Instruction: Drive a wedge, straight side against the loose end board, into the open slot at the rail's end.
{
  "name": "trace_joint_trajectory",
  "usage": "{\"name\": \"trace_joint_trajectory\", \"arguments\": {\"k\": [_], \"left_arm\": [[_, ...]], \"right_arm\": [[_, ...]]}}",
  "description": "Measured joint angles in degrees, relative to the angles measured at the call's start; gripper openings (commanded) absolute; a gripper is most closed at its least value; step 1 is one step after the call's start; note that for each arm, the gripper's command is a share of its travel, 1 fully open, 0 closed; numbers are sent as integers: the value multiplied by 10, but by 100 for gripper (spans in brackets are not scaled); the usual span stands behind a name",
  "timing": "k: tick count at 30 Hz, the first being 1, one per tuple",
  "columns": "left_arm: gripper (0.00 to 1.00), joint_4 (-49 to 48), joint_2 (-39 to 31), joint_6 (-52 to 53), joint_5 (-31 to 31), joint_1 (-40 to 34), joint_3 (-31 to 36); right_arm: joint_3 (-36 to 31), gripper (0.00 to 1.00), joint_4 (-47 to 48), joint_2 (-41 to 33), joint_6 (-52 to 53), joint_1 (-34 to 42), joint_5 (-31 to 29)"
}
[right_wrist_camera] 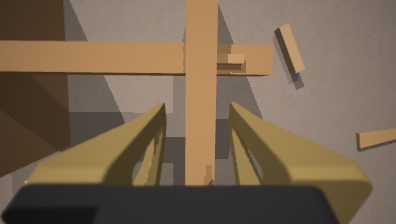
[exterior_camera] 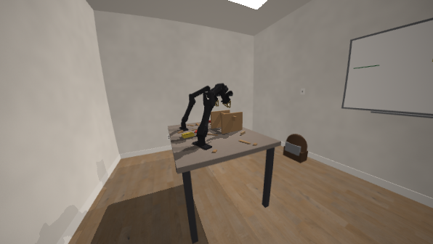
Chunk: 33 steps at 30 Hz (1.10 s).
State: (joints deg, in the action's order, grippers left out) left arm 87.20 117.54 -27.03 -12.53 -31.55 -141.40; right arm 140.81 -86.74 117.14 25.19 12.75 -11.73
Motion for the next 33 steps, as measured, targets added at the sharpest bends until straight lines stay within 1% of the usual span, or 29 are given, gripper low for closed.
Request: {"name": "trace_joint_trajectory", "arguments": {"k": [5, 8, 15, 17, 18, 21, 23, 29, 33], "left_arm": [[40, -39, -23, 14, 5, 18, 31], [40, -72, -46, 24, 10, 26, 63], [40, -185, -131, 66, 24, 76, 164], [40, -224, -159, 80, 28, 94, 184], [40, -242, -174, 88, 30, 103, 194], [40, -281, -210, 106, 34, 124, 195], [40, -328, -243, 118, 40, 133, 219], [40, -452, -338, 160, 56, 178, 289], [40, -519, -397, 189, 65, 210, 314]], "right_arm": [[-31, 39, 38, -24, -13, -6, 5], [-63, 39, 70, -47, -22, -9, 10], [-162, 39, 179, -131, -61, -29, 23], [-177, 39, 214, -155, -74, -35, 27], [-182, 39, 228, -167, -80, -38, 29], [-182, 39, 261, -201, -96, -45, 33], [-195, 39, 295, -227, -107, -49, 37], [-200, 39, 385, -300, -142, -64, 47], [-205, 39, 443, -363, -169, -73, 55]]}}
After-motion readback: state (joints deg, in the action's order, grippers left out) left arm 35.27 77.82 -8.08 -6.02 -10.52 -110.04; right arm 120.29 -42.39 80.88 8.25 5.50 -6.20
